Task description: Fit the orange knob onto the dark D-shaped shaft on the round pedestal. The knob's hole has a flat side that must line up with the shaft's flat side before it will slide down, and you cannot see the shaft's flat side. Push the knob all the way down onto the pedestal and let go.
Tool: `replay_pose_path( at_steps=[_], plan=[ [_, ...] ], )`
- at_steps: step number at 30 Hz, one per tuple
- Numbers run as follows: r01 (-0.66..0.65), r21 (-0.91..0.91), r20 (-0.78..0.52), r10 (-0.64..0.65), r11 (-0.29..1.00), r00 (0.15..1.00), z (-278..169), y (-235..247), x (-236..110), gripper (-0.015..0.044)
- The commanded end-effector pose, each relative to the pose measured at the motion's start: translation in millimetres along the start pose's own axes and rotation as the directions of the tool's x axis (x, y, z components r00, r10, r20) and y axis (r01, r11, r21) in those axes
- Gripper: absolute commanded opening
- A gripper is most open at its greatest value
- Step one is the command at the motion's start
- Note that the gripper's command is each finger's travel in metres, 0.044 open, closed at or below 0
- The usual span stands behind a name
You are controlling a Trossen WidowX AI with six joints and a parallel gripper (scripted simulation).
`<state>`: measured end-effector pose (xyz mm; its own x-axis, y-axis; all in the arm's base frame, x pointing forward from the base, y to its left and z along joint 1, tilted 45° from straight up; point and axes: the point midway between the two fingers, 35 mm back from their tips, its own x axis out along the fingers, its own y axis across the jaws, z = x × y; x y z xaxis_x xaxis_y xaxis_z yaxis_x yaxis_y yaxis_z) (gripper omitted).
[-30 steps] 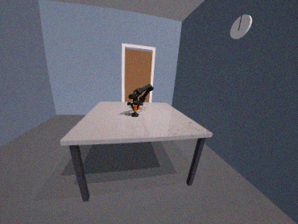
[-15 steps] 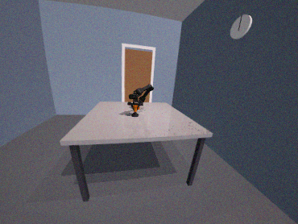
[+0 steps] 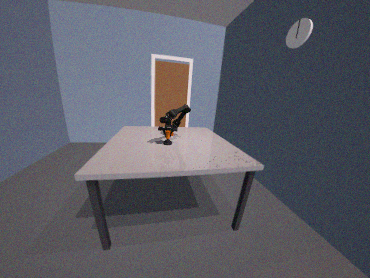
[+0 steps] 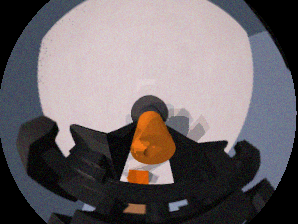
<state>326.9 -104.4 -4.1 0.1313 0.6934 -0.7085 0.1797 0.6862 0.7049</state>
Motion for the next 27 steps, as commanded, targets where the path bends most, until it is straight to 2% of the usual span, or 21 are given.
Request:
replay_pose_path(
  at_steps=[1,9,16,27],
  plan=[
    [0.001,0.002,0.0,-0.001,1.0,1.0,-0.2,-0.5,0.6,0.0],
    [0.001,0.01,0.0,-0.001,1.0,1.0,-0.5,1.2,-4.9,0.0],
    [0.001,0.209,0.0,-0.001,0.978,1.0,1.7,1.6,-4.7,0.0],
    [0.001,0.209,0.0,-0.001,0.978,1.0,-0.3,-0.1,-1.0,0.0]
  ],
)
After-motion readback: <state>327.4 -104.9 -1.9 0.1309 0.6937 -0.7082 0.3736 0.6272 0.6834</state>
